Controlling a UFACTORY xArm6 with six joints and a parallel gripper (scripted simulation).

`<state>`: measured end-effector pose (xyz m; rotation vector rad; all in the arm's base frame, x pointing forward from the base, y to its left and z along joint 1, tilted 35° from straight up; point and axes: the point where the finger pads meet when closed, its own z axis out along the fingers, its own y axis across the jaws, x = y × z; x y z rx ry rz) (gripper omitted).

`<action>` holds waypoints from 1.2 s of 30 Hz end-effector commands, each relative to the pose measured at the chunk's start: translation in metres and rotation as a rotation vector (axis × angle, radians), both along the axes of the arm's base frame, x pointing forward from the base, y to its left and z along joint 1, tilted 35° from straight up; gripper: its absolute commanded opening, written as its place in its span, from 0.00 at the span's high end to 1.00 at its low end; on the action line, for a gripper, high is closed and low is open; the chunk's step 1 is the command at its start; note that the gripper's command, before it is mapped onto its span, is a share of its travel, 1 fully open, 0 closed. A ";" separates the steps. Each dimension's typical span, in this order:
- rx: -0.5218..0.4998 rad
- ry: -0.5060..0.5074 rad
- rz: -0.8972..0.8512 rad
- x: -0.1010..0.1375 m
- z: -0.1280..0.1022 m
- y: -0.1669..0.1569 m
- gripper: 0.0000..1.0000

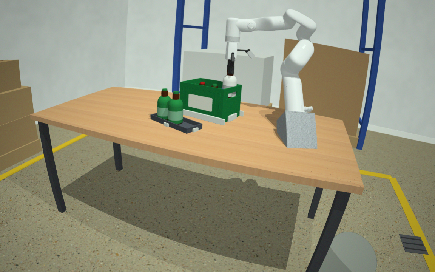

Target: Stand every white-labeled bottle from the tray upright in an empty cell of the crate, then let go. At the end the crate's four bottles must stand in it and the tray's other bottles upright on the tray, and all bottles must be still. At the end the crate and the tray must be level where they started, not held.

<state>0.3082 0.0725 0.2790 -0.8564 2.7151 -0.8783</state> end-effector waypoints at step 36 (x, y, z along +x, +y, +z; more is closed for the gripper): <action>0.002 -0.003 0.001 0.005 -0.009 -0.006 1.00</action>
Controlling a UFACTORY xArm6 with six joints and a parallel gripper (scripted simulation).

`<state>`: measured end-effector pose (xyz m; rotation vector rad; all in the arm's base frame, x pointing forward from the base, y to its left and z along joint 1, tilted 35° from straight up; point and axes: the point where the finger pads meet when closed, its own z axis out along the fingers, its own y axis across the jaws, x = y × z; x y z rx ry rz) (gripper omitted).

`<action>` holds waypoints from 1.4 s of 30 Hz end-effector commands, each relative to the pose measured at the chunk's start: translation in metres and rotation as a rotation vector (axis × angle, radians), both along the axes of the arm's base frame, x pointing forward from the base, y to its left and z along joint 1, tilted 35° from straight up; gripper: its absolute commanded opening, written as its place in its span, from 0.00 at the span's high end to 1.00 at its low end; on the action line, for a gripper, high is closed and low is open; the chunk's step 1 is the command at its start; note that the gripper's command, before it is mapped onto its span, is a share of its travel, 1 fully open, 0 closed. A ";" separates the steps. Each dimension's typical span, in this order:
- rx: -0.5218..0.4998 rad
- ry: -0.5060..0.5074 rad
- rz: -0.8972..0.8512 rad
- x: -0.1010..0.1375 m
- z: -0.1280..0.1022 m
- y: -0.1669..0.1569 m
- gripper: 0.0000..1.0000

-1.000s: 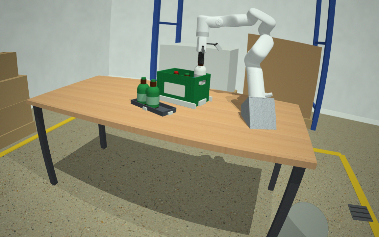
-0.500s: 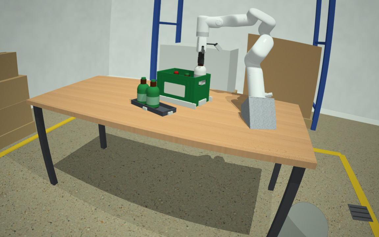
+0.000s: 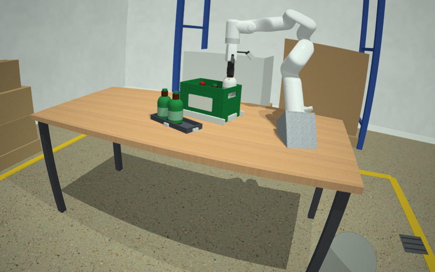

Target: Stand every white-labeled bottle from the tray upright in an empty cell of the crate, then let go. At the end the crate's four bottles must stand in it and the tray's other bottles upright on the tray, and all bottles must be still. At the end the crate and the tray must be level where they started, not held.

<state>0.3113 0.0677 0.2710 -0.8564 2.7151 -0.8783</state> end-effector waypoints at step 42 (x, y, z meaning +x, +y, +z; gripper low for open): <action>0.002 -0.003 0.001 0.010 -0.023 -0.014 1.00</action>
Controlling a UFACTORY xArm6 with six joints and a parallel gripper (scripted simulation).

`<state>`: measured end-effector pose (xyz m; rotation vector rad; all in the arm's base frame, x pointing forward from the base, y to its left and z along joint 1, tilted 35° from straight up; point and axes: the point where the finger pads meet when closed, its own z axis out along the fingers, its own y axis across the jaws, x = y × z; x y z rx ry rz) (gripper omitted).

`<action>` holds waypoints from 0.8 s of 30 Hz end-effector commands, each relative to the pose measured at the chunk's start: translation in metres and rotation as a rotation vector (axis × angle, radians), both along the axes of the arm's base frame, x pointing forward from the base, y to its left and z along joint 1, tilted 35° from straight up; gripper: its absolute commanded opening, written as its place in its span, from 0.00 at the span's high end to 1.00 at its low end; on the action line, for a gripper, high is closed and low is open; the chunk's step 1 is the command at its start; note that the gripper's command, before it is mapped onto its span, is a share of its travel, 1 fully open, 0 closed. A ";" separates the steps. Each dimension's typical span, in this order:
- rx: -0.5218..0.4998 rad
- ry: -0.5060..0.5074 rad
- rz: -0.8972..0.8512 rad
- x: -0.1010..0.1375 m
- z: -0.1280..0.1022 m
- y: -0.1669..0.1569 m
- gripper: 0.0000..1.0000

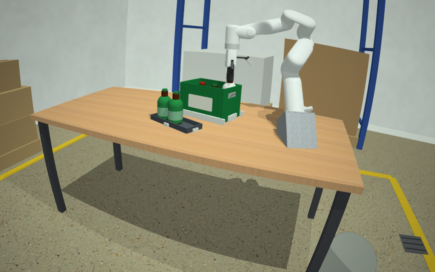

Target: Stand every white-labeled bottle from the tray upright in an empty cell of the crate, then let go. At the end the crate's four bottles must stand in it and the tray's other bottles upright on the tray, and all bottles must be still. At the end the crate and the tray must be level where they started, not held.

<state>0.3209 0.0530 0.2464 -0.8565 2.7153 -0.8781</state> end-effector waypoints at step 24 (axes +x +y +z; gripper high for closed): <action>0.002 -0.003 0.001 0.002 -0.001 -0.001 1.00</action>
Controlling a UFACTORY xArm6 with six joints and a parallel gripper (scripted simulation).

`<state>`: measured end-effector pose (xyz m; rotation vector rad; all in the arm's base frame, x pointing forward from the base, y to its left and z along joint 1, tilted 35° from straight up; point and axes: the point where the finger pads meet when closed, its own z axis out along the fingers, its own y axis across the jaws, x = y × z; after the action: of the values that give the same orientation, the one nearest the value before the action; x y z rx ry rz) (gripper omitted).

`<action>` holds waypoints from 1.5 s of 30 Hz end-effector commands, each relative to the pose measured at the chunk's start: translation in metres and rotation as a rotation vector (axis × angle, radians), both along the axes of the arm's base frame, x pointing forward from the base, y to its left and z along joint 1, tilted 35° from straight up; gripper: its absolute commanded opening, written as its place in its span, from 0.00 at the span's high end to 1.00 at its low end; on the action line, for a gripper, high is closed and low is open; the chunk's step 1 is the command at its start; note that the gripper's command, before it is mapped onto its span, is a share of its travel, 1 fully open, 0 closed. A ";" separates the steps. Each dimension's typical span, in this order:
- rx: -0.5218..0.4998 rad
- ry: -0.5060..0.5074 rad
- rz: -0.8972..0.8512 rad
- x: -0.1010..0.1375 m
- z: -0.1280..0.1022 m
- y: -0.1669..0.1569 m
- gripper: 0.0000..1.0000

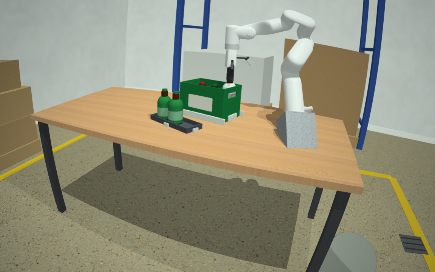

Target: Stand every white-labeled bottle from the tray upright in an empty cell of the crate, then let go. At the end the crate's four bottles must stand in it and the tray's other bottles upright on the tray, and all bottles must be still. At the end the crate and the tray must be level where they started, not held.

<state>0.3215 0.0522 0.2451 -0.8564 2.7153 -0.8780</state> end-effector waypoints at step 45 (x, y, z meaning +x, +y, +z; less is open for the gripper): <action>0.002 -0.003 0.001 0.013 -0.030 -0.018 1.00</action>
<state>0.3334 0.0342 0.2148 -0.8565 2.7156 -0.8778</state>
